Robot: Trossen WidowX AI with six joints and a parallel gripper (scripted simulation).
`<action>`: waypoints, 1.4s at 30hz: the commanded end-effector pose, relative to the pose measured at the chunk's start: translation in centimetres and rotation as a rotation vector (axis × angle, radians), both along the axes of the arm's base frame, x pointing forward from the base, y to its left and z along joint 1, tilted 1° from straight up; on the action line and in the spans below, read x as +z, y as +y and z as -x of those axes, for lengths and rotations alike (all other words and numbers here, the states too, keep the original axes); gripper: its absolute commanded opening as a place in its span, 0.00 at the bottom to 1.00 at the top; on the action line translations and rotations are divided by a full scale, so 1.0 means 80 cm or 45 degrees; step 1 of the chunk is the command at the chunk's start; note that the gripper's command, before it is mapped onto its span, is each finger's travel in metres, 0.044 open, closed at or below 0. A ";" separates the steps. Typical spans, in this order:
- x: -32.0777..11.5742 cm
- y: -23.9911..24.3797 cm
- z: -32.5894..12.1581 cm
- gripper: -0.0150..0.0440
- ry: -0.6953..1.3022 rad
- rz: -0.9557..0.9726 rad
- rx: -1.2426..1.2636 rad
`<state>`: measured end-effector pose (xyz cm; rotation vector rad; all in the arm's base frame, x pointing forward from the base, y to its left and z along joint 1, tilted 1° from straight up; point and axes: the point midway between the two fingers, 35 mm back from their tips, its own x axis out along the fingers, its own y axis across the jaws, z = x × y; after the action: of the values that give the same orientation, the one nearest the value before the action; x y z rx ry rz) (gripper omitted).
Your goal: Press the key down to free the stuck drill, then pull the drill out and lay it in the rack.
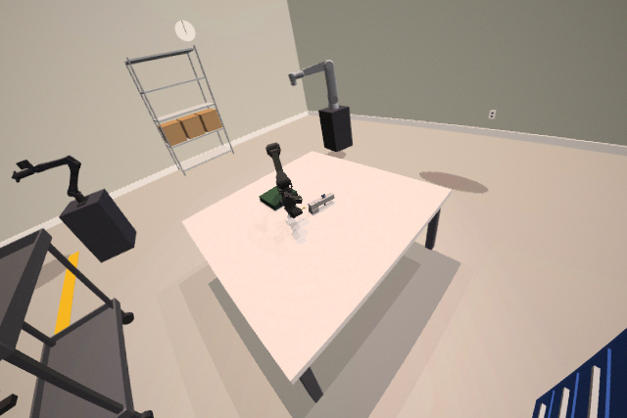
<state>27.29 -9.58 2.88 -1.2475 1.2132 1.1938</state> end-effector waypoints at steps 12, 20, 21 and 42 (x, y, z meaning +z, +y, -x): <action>0.011 0.001 0.001 0.25 -0.004 0.000 0.005; 0.015 0.001 0.001 0.25 -0.004 0.000 0.005; 0.016 0.001 0.001 0.25 -0.004 0.000 0.005; 0.028 0.002 0.002 0.25 -0.004 0.000 0.005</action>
<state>27.05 -9.39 4.87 -1.2500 1.2116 1.1962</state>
